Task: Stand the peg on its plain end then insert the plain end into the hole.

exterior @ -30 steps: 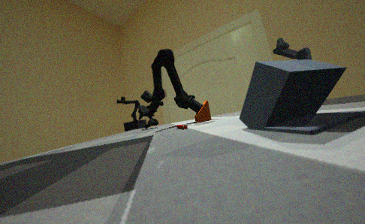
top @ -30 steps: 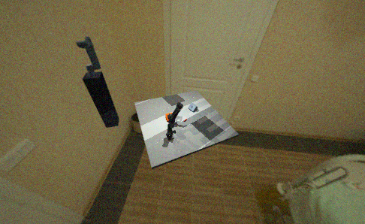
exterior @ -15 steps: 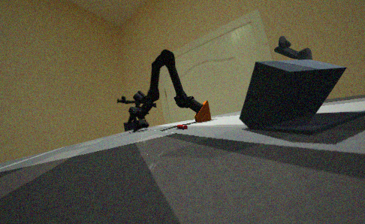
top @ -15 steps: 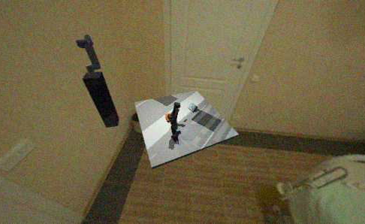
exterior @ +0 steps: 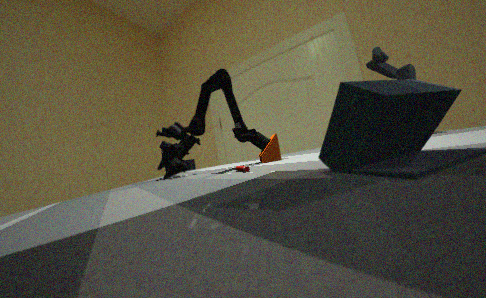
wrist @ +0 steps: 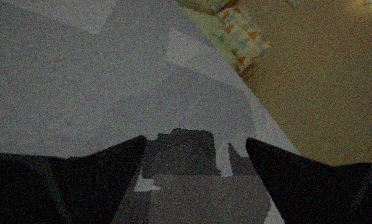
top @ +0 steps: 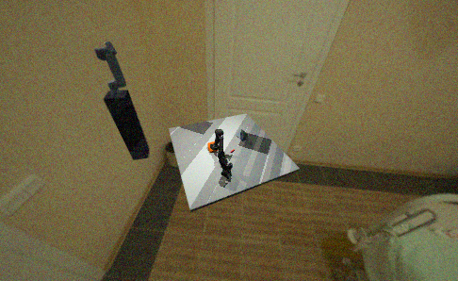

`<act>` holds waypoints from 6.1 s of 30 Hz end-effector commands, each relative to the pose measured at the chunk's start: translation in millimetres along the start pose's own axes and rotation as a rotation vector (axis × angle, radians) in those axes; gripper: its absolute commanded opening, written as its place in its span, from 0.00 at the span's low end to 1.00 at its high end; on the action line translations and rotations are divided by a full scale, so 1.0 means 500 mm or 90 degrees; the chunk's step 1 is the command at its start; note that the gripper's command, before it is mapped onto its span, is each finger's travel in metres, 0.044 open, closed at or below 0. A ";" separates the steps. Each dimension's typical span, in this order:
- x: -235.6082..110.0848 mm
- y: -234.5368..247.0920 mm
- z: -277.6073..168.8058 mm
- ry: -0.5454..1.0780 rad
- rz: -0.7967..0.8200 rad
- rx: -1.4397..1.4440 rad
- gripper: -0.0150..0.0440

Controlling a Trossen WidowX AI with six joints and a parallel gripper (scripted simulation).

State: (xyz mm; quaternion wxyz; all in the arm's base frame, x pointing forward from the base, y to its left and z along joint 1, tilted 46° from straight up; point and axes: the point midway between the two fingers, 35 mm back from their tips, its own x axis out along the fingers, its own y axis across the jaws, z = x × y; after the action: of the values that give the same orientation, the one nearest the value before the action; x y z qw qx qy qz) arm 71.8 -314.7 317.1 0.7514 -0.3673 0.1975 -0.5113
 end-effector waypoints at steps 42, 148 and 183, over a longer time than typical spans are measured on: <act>-0.019 0.389 0.264 0.068 0.406 0.240 1.00; -0.400 0.753 0.117 0.214 0.532 -0.598 1.00; -0.399 0.754 0.115 0.214 0.532 -0.599 0.34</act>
State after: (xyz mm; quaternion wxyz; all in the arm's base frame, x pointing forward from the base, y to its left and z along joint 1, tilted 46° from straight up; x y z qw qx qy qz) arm 265.9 -34.0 54.7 0.6058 -0.4624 0.6418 -0.0855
